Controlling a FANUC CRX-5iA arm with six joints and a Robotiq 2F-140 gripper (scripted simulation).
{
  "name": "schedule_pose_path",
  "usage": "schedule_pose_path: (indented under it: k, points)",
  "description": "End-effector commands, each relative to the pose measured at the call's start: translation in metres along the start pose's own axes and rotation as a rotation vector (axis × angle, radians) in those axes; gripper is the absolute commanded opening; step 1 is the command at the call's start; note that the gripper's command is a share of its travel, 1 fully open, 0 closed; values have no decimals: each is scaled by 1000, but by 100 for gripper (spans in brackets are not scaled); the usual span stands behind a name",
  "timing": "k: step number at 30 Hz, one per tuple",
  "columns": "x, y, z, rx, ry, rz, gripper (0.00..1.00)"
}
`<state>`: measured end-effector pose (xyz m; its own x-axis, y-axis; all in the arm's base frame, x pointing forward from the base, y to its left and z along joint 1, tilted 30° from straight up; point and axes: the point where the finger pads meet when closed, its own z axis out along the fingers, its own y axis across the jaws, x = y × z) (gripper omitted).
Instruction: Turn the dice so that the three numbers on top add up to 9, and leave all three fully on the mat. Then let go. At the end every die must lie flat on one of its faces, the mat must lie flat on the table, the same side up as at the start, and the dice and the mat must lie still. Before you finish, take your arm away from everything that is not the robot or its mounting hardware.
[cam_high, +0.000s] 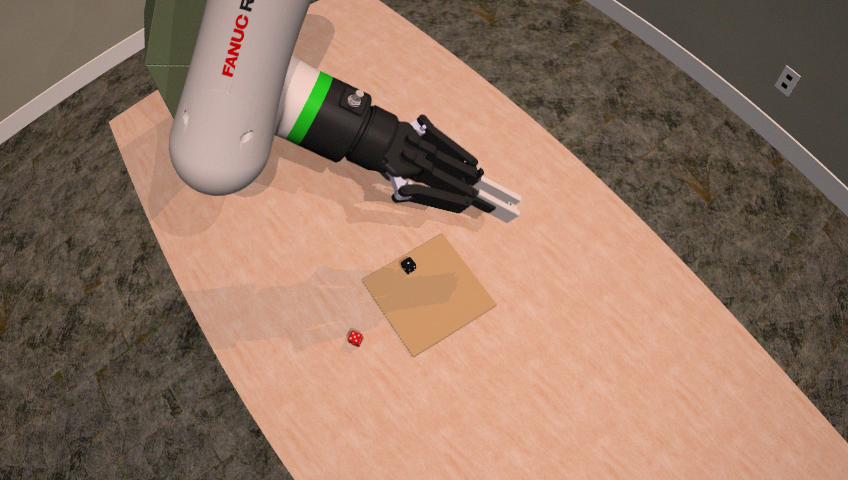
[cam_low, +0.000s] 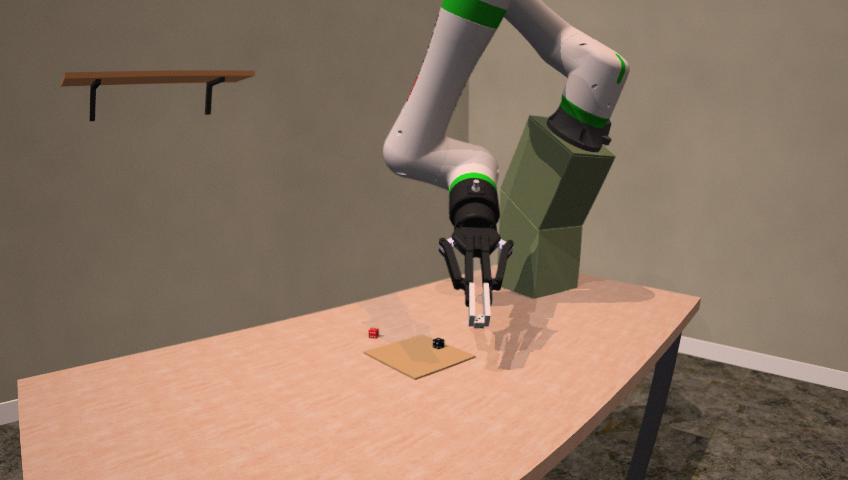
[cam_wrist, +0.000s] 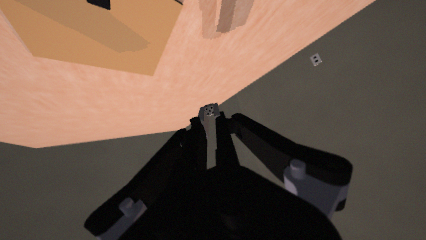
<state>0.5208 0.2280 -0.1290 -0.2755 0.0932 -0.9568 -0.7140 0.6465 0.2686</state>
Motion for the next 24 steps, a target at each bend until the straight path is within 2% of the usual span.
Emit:
schedule_pose_path:
  k: [1,13,24]
  points:
    - [1,0,0,1,-73,-5,7]
    - [7,1,3,-14,-72,0,7]
    - [41,2,25,-14,-72,0,7]
